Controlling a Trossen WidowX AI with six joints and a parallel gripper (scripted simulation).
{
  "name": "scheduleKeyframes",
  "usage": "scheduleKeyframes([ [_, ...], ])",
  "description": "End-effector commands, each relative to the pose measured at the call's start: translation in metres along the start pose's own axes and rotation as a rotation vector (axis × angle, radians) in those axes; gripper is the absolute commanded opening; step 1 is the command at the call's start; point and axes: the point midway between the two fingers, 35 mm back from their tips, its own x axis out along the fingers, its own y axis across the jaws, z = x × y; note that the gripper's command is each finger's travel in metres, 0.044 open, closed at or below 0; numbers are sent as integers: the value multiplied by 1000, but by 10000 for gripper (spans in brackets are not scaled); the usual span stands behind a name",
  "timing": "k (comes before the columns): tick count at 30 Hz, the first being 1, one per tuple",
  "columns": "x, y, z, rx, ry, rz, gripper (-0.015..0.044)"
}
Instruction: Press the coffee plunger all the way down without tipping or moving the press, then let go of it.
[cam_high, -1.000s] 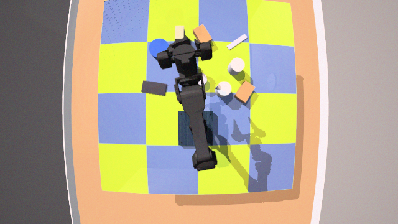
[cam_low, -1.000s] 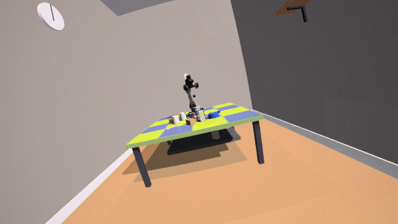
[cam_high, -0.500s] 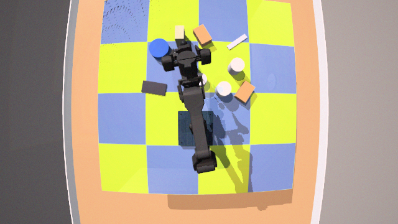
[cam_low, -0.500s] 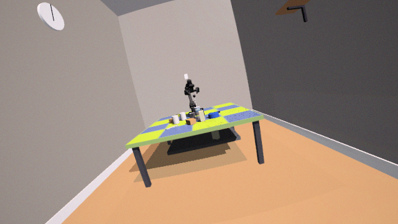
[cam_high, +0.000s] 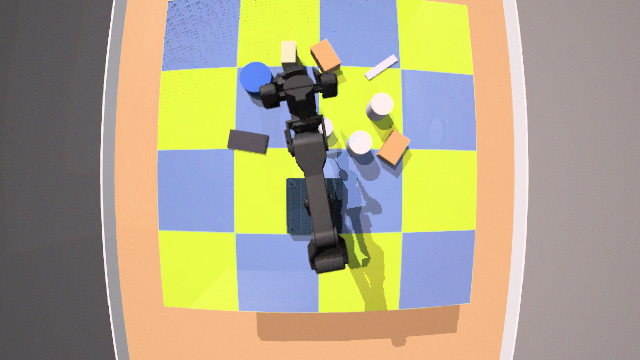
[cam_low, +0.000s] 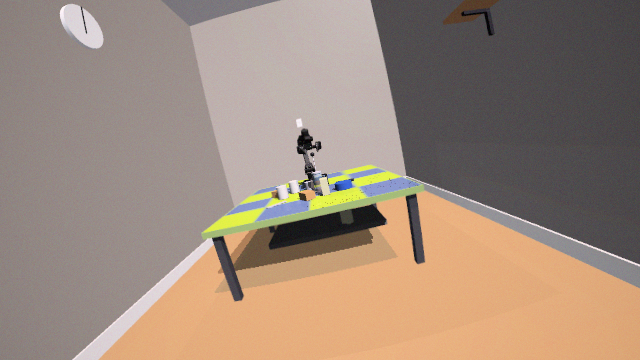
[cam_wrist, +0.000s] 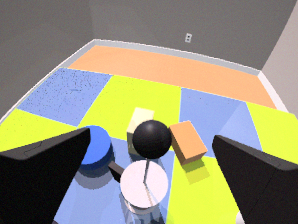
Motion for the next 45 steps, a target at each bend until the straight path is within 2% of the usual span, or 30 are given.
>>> scheduleKeyframes([
  [1, 8, 0, -2, 5, 8, 0, 440],
  [8, 17, 0, -3, 5, 7, 0, 440],
  [20, 17, 0, -3, 5, 7, 0, 128],
  [45, 32, 0, -19, 5, 7, 0, 128],
])
